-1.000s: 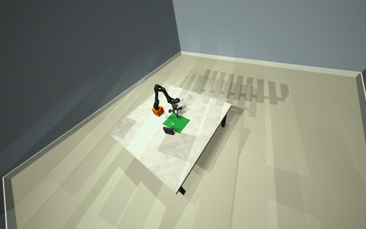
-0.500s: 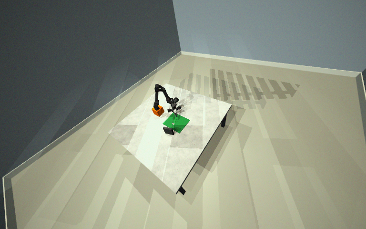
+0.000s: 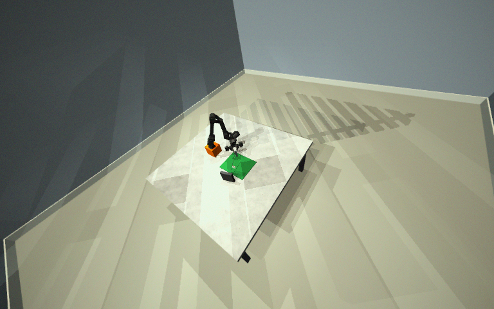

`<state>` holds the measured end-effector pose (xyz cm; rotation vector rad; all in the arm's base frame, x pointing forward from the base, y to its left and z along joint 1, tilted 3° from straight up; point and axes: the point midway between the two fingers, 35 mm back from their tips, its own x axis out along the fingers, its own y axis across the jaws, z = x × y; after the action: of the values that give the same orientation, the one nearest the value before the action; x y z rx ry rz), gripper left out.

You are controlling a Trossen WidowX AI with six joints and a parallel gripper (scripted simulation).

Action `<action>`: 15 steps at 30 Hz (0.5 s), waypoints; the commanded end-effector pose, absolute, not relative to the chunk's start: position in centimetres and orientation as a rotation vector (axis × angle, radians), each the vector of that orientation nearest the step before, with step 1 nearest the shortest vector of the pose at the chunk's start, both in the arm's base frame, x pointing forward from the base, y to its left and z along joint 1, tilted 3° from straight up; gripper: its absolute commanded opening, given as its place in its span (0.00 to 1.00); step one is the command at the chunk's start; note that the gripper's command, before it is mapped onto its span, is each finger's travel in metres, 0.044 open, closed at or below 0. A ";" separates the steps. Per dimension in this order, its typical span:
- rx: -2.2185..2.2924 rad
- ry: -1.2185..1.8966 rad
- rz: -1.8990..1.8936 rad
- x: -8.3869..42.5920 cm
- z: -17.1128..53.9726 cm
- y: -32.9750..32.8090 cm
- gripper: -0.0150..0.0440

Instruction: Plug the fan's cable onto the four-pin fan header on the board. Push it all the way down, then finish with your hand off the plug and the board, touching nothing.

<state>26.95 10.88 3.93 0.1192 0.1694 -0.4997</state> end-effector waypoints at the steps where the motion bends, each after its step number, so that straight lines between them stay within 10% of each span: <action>1: 0.129 0.172 -0.501 27.0 4.2 10.8 0.25; 15: 0.177 0.375 -0.473 28.3 5.3 10.7 0.25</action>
<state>28.00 10.62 4.78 0.1505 0.3322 -0.4797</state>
